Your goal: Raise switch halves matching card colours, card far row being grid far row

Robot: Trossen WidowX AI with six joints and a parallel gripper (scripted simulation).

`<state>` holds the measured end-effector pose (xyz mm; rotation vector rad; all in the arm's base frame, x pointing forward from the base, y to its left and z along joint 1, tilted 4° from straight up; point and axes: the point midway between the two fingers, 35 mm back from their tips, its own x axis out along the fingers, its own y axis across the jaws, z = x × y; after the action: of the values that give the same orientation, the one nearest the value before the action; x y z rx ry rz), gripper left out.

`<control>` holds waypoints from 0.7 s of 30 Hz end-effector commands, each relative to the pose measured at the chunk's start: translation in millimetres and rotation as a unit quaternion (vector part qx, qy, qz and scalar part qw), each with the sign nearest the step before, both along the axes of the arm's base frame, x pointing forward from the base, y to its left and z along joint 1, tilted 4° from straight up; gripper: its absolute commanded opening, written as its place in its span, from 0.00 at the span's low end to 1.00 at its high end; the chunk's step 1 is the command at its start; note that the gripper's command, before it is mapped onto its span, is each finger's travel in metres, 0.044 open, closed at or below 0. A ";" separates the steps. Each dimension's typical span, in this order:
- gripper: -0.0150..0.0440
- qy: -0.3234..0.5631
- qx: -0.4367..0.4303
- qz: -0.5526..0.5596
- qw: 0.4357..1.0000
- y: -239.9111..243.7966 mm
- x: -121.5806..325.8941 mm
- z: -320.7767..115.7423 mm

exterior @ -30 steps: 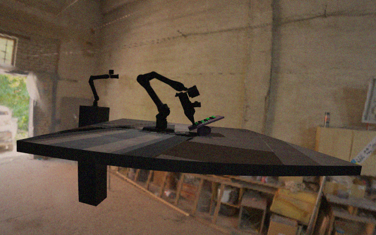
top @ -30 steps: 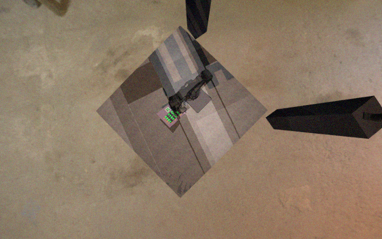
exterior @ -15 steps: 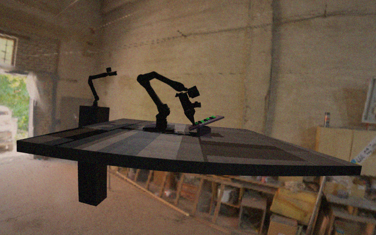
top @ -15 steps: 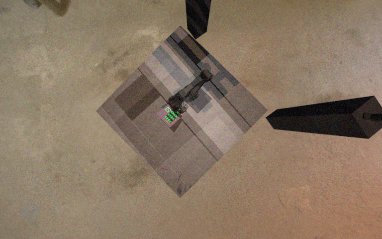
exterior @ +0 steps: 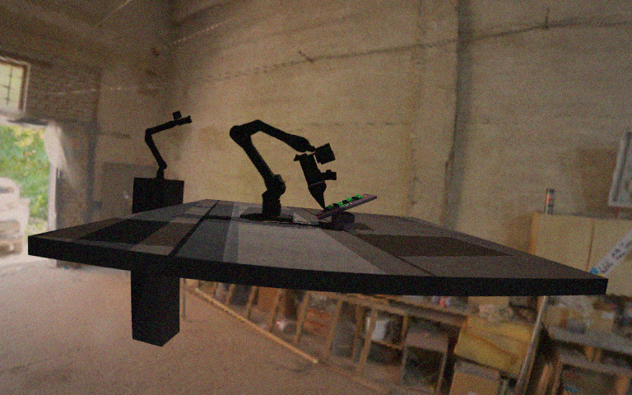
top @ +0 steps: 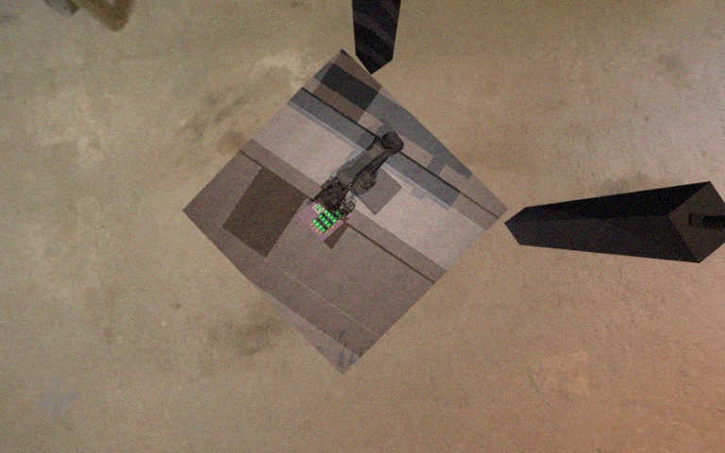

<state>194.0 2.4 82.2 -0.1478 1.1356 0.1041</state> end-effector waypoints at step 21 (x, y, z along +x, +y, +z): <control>0.25 -0.005 0.001 0.002 1.000 43.2 35.6 86.4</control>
<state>227.0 44.6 165.3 -0.1522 1.1316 0.1141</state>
